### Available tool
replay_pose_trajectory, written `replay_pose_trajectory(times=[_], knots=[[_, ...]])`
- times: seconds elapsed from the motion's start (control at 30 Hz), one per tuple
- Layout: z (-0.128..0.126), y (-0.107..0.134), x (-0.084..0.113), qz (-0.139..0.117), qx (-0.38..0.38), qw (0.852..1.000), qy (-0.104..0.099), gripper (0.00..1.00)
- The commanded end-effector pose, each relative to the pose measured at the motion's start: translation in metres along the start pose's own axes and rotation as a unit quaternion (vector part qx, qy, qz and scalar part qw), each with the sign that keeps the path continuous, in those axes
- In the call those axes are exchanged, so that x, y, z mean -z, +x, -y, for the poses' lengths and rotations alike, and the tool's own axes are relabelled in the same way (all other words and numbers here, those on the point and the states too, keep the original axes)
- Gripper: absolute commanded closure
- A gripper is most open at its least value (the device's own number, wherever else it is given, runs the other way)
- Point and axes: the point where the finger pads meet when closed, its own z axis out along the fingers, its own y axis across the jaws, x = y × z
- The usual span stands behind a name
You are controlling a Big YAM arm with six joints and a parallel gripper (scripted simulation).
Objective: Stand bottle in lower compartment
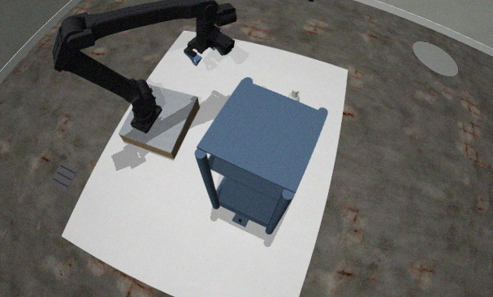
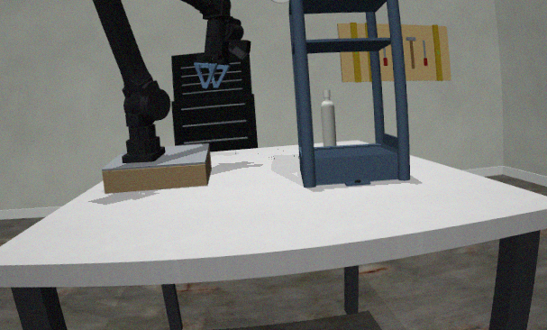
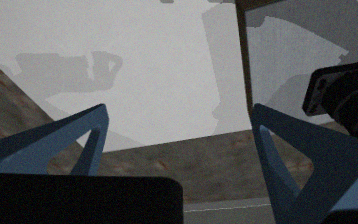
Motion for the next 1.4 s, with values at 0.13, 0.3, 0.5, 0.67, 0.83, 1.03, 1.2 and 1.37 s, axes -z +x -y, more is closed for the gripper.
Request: replay_pose_trajectory(times=[0.13, 0.3, 0.5, 0.67, 0.83, 1.03, 1.2, 1.37], knots=[[-0.0017, -0.0003, 0.0028, 0.002, 0.001, 1.0, -0.004, 0.0], [-0.0017, -0.0003, 0.0028, 0.002, 0.001, 1.0, -0.004, 0.0], [-0.0017, -0.0003, 0.0028, 0.002, 0.001, 1.0, -0.004, 0.0], [-0.0091, -0.0025, 0.0121, 0.007, 0.002, 1.0, -0.015, 0.27], [-0.0091, -0.0025, 0.0121, 0.007, 0.002, 1.0, -0.015, 0.27], [-0.0091, -0.0025, 0.0121, 0.007, 0.002, 1.0, -0.015, 0.27], [-0.0093, -0.0027, 0.0118, 0.007, 0.002, 1.0, -0.016, 0.27], [-0.0088, -0.0057, 0.0049, 0.008, 0.005, 1.0, -0.016, 0.27]])
